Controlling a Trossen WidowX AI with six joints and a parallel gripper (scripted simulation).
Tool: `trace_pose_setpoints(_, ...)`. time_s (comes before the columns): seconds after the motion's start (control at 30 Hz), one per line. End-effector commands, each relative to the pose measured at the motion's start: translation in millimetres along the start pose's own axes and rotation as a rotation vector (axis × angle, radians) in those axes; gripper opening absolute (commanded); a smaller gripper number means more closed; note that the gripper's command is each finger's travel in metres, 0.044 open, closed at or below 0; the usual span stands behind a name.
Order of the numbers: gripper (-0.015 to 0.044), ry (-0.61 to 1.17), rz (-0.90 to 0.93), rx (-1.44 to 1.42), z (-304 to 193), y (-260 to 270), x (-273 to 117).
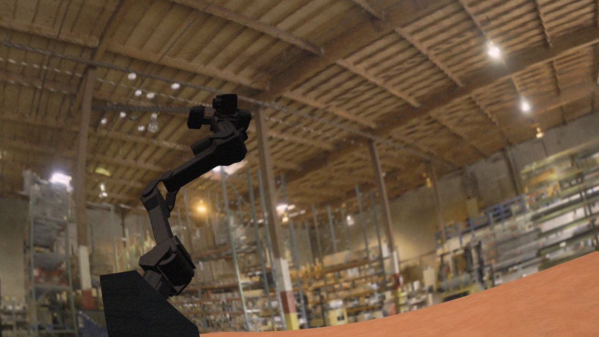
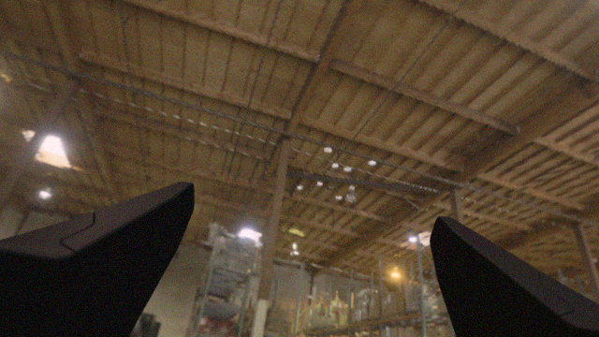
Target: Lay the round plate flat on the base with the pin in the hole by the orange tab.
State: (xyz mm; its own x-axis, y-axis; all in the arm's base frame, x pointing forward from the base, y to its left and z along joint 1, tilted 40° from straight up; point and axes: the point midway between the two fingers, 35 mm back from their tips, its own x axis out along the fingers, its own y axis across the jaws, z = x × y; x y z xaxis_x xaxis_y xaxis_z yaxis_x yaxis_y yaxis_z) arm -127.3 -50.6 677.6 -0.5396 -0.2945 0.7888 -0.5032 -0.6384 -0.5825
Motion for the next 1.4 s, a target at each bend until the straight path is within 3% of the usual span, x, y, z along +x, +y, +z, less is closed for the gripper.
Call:
trace_pose_setpoints(0.0,0.0374,-0.012,-0.009,0.001,4.7,-4.3,-3.1)
trace_pose_setpoints(0.1,0.0295,-0.117,-0.147,-0.061,50.6,-53.5,-37.9)
trace_pose_setpoints(0.3,0.0137,-0.127,-0.339,-0.258,83.3,-101.2,-69.5)
trace_pose_setpoints(0.47,0.0006,-0.133,-0.648,-0.552,143.5,-158.6,-130.9)
trace_pose_setpoints(0.8,0.0000,-0.129,-1.140,-0.931,238.3,-201.1,-253.8)
trace_pose_setpoints(0.93,0.0000,-0.122,-1.402,-1.048,279.0,-203.5,-321.1)
trace_pose_setpoints(1.37,0.0000,0.122,-2.166,-1.218,355.0,-145.1,-512.7)
